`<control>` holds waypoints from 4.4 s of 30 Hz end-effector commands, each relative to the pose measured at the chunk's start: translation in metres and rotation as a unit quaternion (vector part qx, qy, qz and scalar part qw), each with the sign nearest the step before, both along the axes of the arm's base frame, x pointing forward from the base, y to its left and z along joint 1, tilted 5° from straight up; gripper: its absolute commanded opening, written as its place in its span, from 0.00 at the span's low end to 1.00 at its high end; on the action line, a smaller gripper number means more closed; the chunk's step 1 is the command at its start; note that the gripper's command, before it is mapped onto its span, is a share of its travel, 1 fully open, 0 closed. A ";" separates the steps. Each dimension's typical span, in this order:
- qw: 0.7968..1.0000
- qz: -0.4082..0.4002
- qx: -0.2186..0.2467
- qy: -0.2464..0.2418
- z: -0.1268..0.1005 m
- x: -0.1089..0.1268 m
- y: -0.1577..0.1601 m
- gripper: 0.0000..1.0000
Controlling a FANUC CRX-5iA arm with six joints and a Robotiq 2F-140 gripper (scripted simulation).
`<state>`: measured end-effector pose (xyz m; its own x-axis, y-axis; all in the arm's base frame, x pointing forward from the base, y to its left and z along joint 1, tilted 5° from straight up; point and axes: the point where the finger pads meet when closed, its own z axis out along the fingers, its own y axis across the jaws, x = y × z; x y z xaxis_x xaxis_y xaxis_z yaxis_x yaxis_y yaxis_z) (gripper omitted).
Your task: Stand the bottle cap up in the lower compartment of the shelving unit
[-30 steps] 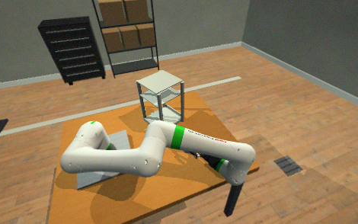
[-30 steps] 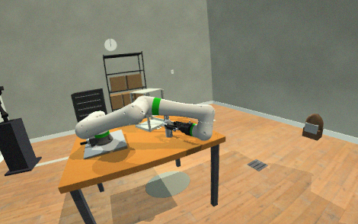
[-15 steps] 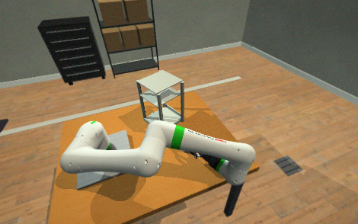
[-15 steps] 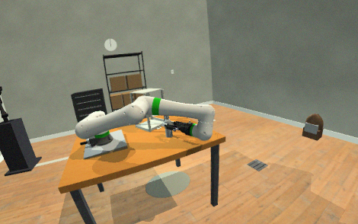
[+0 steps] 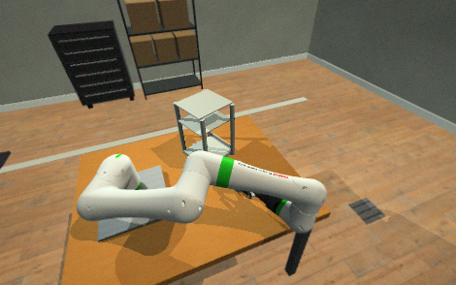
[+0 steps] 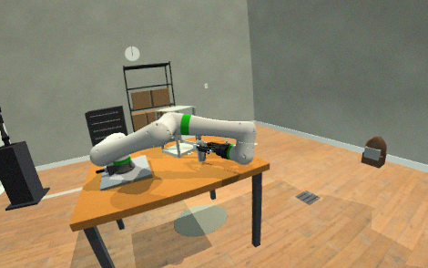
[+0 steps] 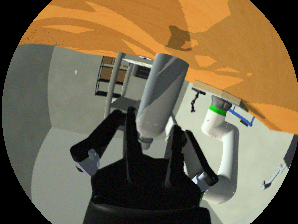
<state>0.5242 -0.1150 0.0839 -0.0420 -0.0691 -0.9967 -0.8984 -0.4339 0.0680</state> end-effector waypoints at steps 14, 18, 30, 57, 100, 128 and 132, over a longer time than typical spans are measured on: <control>1.000 0.000 0.000 0.000 0.026 0.001 0.002 0.00; 1.000 0.000 0.000 0.000 0.026 0.001 0.002 0.00; 1.000 0.000 0.000 0.000 0.026 0.001 0.002 0.00; 1.000 0.000 0.000 0.000 0.024 -0.015 0.034 0.00; 1.000 0.000 0.000 0.000 0.021 -0.054 0.115 0.00; 1.000 0.000 0.000 0.000 0.019 -0.033 0.126 0.00; 1.000 0.000 0.000 0.000 0.018 -0.027 0.129 0.00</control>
